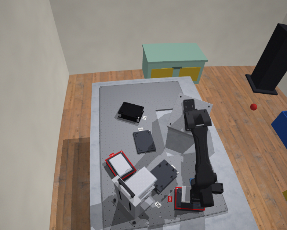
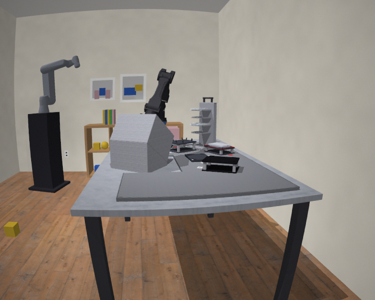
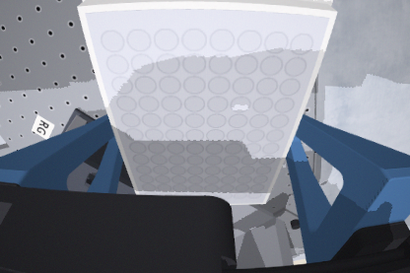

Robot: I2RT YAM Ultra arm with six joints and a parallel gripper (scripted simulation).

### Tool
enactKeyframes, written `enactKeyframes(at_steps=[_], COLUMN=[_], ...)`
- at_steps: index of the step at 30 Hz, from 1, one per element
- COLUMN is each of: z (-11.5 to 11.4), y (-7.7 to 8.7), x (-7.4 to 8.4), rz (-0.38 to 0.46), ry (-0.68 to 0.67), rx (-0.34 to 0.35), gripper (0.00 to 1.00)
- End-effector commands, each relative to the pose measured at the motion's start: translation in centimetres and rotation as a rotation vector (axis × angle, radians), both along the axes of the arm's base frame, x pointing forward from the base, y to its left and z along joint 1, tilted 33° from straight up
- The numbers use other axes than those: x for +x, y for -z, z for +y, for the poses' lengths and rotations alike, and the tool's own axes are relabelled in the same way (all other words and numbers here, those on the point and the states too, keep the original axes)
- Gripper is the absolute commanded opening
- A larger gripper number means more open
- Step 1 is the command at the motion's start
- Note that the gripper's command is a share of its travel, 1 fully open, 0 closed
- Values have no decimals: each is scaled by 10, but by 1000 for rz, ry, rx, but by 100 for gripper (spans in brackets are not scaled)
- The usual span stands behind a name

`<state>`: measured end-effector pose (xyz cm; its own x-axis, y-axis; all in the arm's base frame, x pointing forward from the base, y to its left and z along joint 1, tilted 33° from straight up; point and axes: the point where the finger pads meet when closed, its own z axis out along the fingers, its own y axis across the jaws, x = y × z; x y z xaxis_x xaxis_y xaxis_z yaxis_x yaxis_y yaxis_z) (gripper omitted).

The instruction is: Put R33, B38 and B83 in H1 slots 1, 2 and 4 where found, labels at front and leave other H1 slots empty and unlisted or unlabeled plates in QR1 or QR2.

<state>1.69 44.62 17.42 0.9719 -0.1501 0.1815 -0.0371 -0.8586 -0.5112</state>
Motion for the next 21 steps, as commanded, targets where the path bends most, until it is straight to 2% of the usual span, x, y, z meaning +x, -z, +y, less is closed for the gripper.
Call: enactKeyframes(at_steps=[1,5,9,19,21], z=[1,-5,-2,-6,-2], y=[-17,-9,-14,-8,-15], x=[-3,-2,-1,-1,-1], rz=[12,10,11,10,12], ry=[-13,-11,-10,-12,-12], rx=[47,23,37,20,39], gripper=[86,86,86,86,86])
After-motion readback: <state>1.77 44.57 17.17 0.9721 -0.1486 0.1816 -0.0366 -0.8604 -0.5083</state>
